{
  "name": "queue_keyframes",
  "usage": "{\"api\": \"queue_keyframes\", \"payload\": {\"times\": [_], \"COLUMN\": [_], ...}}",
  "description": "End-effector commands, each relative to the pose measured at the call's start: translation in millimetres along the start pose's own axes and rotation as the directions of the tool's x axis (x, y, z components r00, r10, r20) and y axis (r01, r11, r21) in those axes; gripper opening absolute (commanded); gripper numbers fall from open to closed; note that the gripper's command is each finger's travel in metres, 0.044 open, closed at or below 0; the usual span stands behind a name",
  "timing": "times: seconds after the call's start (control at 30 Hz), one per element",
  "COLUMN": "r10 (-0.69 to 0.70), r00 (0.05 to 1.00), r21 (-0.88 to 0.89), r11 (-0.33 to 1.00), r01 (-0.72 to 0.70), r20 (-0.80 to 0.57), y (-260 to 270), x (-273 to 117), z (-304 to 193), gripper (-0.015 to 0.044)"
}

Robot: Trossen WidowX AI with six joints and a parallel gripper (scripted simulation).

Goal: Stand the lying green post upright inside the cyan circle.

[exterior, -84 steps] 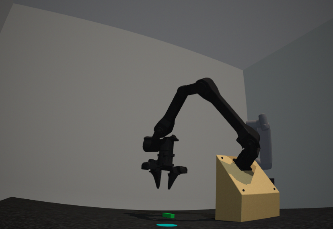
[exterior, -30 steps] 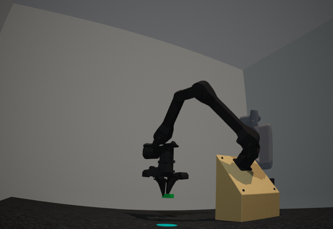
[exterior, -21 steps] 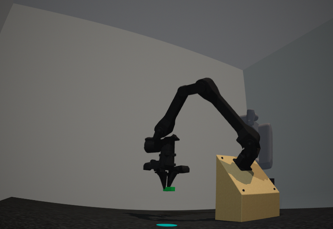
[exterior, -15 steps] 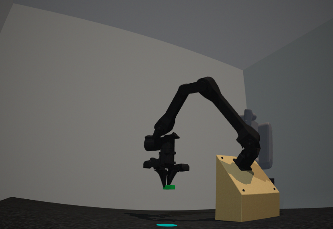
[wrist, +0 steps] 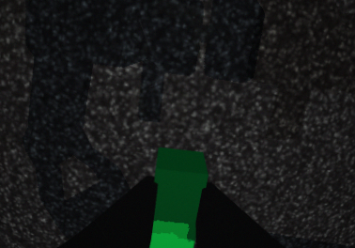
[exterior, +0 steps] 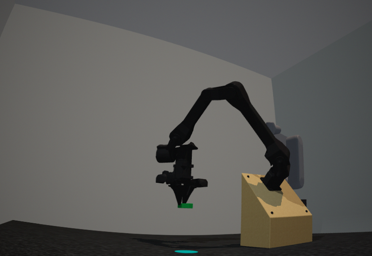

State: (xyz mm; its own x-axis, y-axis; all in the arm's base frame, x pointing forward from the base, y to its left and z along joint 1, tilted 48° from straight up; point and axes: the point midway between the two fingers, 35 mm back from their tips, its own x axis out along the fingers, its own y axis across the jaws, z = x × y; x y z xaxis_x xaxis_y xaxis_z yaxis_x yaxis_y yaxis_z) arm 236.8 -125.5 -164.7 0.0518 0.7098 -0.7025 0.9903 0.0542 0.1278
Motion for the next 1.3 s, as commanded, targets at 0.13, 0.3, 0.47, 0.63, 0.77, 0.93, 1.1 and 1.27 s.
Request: {"api": "queue_keyframes", "payload": {"times": [0.13,0.3,0.47,0.63,0.77,0.93,1.1,1.27], "r10": [0.0,0.001,0.001,0.002,0.003,0.004,0.005,0.006], "r00": [1.0,1.0,1.0,1.0,1.0,1.0,1.0,1.0], "r21": [-0.065,-0.101,-0.137,-0.173,-0.202,-0.238,-0.274,-0.31], "r11": [0.998,0.995,0.991,0.985,0.979,0.971,0.962,0.951], "r01": [0.0,0.0,0.001,0.001,0.001,0.001,0.001,0.0], "r20": [0.007,0.012,0.015,0.018,0.02,0.021,0.021,0.02], "y": [18,28,38,48,56,65,73,82], "x": [-5,-8,-10,-12,-14,-15,-16,-17], "z": [-15,-24,-33,-43,-52,-63,-74,-87], "gripper": [0.0023,0.0023,0.0023,0.0023,0.0023,0.0023,0.0023,0.0023]}}
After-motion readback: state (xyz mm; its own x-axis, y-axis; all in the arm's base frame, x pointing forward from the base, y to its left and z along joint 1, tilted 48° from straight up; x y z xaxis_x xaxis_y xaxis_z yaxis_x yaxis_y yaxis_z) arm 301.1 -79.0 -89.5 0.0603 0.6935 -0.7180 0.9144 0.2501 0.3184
